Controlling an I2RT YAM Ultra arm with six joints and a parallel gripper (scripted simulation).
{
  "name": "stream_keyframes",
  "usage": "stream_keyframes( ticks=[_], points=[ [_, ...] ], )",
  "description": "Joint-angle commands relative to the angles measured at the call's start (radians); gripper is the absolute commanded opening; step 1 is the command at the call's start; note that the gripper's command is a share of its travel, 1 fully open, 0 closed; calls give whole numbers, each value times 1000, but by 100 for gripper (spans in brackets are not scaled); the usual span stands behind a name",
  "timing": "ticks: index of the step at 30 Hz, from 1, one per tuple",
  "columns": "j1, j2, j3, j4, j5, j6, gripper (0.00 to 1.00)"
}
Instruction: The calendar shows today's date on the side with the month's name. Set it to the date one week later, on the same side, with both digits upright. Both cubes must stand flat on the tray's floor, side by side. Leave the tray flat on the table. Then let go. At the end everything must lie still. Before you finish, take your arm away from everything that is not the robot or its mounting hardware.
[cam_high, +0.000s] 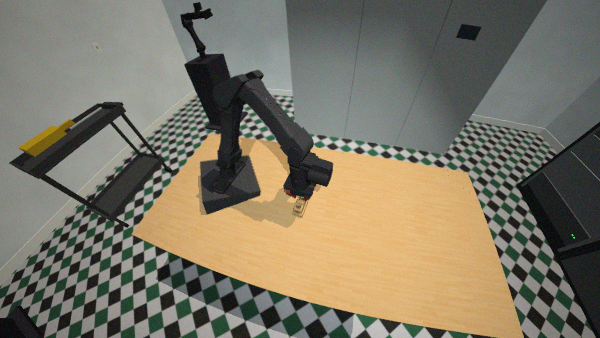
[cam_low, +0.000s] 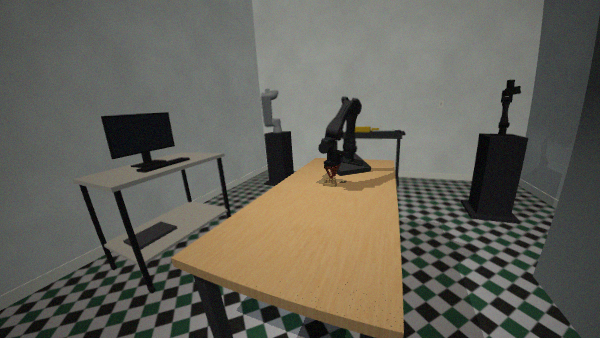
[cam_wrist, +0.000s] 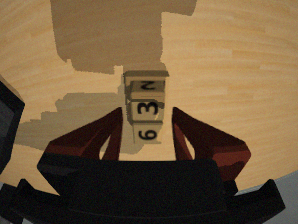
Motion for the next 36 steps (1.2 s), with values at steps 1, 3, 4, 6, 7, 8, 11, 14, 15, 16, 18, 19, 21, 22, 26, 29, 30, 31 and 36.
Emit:
stream_keyframes(
  ticks=[1, 3, 4, 6, 7, 8, 11, 14, 15, 16, 18, 19, 21, 22, 26, 29, 30, 31, 36],
  points=[
    [-1, -7, 3, 1, -1, 1, 45],
    [-1, -7, 3, 1, -1, 1, 45],
    [-1, -7, 3, 1, -1, 1, 45],
    [-1, -7, 3, 1, -1, 1, 45],
    [-1, -7, 3, 1, -1, 1, 45],
    [-1, -7, 3, 1, -1, 1, 45],
    [-1, -7, 3, 1, -1, 1, 45],
    [-1, -7, 3, 1, -1, 1, 45],
    [-1, -7, 3, 1, -1, 1, 45],
    [-1, -7, 3, 1, -1, 1, 45],
    [0, -6, 2, 2, -1, 1, 45],
    [0, -6, 2, 3, -1, 1, 45],
    [0, -4, 0, 7, -1, 2, 45],
    [1, -2, -2, 10, -1, 2, 45],
    [4, 7, -12, 30, 0, 5, 45],
    [6, 13, -18, 43, 0, 7, 45],
    [6, 13, -18, 43, 0, 7, 45],
    [7, 16, -21, 49, 0, 9, 45],
    [13, 33, -37, 83, 1, 14, 45]
  ],
)
